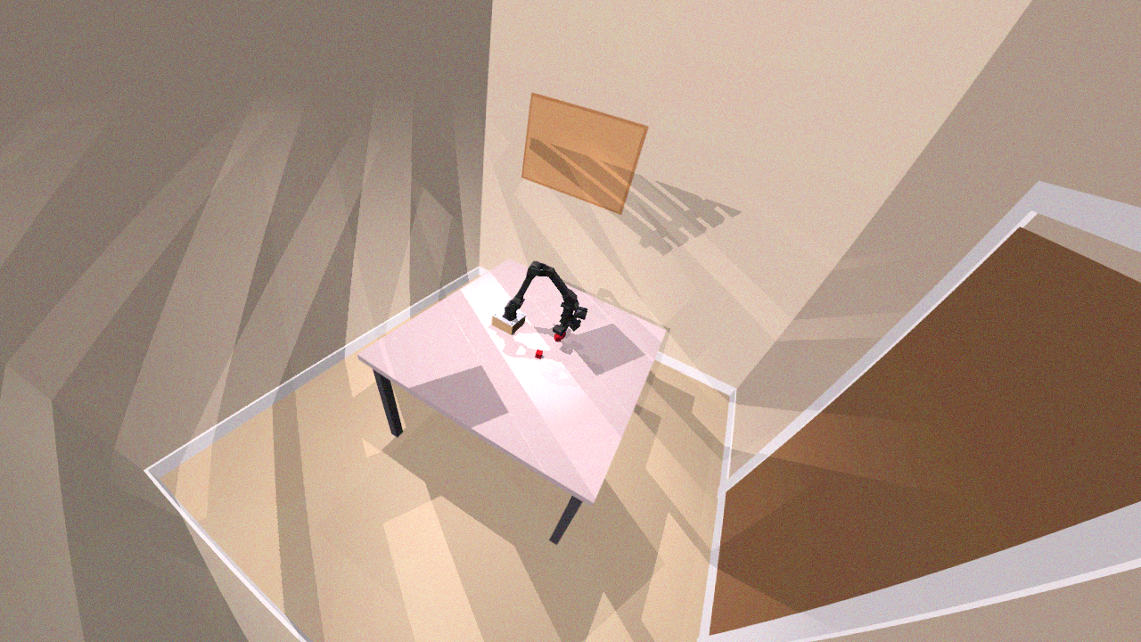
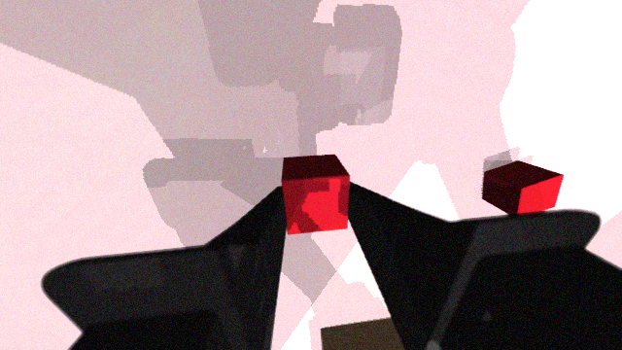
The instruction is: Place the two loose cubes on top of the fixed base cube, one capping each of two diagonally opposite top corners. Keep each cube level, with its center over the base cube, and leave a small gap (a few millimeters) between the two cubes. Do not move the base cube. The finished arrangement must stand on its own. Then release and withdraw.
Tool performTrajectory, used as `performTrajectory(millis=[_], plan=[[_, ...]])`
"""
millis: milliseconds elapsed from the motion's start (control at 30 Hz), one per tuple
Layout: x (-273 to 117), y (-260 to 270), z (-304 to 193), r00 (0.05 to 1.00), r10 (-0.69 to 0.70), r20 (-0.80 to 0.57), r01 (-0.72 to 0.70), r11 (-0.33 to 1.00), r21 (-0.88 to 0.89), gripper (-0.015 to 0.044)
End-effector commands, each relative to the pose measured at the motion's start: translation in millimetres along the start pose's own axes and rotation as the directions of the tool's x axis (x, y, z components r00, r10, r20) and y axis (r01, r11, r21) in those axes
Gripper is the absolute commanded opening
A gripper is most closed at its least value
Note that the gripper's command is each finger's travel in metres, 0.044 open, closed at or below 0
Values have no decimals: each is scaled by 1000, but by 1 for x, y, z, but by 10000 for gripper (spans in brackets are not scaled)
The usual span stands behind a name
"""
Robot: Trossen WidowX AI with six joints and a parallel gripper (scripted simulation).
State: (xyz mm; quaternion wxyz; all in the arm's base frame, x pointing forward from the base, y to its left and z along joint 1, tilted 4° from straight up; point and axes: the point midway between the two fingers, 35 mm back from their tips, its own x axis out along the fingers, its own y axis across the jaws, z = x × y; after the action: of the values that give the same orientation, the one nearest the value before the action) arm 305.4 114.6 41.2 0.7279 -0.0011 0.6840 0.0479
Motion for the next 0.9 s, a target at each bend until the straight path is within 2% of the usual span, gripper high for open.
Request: performTrajectory(millis=[0,400,533,867], plan=[[2,-1,-1,1000,-7,0,7,1000,2,105],[2,-1,-1,1000,-7,0,7,1000,2,105],[2,-1,-1,1000,-7,0,7,1000,2,205],[-8,0,-1,1000,-1,-2,1,1000,0,205]])
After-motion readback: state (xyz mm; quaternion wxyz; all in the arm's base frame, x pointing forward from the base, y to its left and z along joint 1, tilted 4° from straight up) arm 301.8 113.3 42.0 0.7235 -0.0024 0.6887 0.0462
